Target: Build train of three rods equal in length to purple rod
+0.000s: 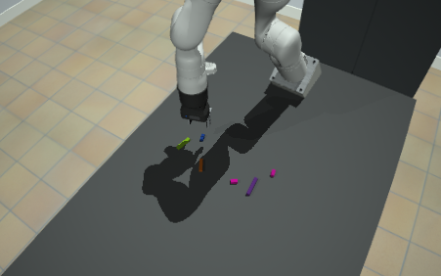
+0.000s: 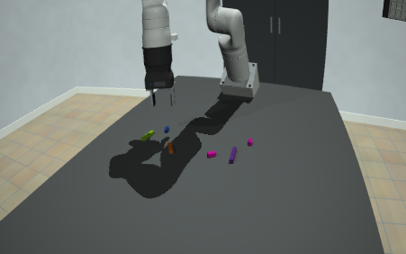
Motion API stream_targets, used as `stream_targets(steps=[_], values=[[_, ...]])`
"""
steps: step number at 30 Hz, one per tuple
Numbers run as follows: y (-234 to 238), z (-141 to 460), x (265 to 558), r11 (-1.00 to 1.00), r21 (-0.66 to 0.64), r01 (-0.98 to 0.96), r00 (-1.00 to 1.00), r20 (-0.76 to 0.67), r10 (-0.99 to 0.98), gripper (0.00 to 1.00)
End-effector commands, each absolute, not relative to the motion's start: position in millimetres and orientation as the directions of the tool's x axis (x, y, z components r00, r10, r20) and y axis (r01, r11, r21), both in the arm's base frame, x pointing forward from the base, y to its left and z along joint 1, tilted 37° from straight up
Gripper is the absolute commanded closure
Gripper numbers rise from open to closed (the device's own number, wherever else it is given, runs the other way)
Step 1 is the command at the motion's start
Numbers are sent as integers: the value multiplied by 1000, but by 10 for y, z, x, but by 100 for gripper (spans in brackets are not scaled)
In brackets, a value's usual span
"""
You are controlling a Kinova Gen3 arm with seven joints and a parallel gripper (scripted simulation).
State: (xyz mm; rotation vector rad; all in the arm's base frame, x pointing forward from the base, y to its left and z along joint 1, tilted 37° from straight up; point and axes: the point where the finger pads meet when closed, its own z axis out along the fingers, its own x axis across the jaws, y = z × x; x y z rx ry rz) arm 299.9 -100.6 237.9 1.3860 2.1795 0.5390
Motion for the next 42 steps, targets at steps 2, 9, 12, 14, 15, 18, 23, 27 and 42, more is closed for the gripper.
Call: stream_targets(steps=[2, 9, 12, 14, 15, 18, 23, 27, 42], values=[[-1007, 2383, 3000, 404, 571, 715, -358, -198, 913, 0], [-861, 2461, 3220, 477, 546, 688, -414, -244, 877, 0], [-666, 2543, 3442, 543, 530, 652, -466, -285, 837, 0], [-666, 2543, 3442, 543, 530, 652, -466, -285, 837, 0], [-596, 2570, 3509, 562, 526, 639, -481, -297, 825, 0], [-437, 2625, 3644, 598, 520, 610, -511, -320, 798, 0], [-402, 2637, 3671, 605, 519, 603, -517, -324, 793, 46], [-402, 2637, 3671, 605, 519, 603, -517, -324, 793, 46], [-402, 2637, 3671, 605, 519, 603, -517, -324, 793, 46]])
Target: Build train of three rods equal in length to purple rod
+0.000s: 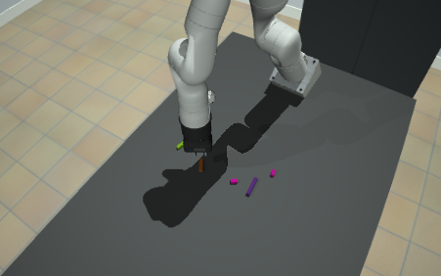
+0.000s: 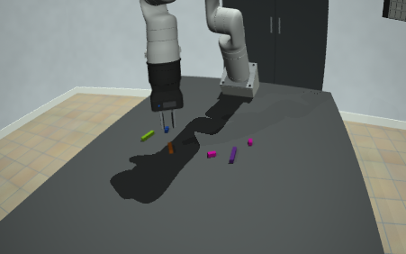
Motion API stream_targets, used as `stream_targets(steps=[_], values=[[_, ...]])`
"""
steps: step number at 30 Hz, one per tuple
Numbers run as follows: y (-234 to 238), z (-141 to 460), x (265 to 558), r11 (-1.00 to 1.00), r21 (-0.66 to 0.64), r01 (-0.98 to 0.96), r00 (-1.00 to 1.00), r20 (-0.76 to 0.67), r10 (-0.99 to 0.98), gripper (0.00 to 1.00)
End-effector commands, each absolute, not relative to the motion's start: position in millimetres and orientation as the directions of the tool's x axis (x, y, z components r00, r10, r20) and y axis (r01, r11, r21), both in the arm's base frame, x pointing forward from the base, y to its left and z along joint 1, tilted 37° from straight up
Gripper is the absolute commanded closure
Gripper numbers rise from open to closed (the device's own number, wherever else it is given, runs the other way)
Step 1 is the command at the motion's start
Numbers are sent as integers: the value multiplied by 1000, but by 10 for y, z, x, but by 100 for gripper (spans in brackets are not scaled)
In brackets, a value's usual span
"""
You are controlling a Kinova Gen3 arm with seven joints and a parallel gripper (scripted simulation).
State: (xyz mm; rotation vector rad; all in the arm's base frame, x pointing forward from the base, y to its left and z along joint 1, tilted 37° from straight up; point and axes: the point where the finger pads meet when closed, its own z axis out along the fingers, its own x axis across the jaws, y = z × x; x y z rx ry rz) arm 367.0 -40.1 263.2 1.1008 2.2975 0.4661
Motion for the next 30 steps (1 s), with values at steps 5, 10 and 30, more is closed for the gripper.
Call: stream_targets(steps=[5, 10, 30], values=[[-402, 2637, 3671, 605, 519, 603, -517, -324, 793, 46], [-402, 2637, 3671, 605, 519, 603, -517, -324, 793, 46], [-400, 2616, 3687, 607, 513, 607, -517, -326, 792, 46]])
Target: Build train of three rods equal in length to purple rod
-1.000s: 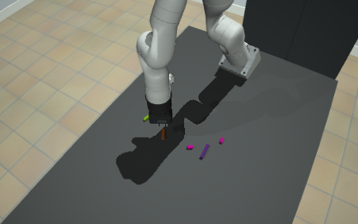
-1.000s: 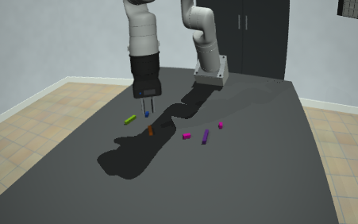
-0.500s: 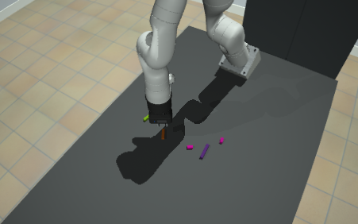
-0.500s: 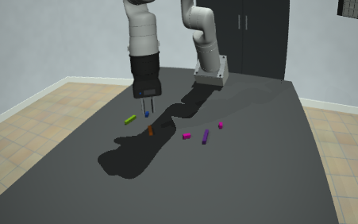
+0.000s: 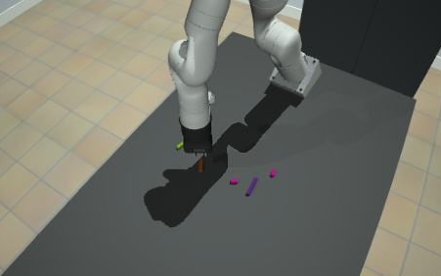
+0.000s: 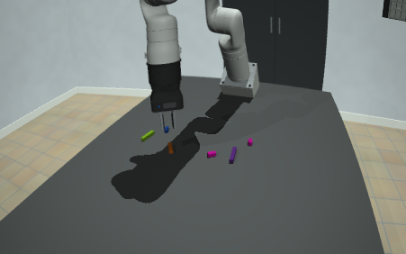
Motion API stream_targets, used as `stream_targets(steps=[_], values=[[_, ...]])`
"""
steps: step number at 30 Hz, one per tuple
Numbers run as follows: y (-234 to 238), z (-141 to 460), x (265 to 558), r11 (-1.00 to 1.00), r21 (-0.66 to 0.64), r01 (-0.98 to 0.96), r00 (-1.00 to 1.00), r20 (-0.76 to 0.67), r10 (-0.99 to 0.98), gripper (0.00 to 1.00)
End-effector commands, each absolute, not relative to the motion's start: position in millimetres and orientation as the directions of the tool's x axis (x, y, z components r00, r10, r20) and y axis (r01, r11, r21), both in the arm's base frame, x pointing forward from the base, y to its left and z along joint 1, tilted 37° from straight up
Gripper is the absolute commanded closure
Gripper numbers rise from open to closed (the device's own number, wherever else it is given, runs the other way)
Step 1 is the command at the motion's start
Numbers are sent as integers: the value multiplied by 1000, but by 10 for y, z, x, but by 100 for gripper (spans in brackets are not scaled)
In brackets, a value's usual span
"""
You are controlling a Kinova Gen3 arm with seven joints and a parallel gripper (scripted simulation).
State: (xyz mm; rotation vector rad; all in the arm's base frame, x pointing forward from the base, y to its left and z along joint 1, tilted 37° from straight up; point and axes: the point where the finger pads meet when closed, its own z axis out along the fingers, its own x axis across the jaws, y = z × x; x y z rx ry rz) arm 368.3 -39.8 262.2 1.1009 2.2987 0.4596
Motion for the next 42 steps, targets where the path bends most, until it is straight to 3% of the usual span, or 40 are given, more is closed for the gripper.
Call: stream_targets(steps=[1, 42], values=[[-400, 2613, 3690, 607, 512, 608, -517, -326, 792, 46], [-373, 2256, 3977, 608, 508, 610, -517, -327, 791, 46]])
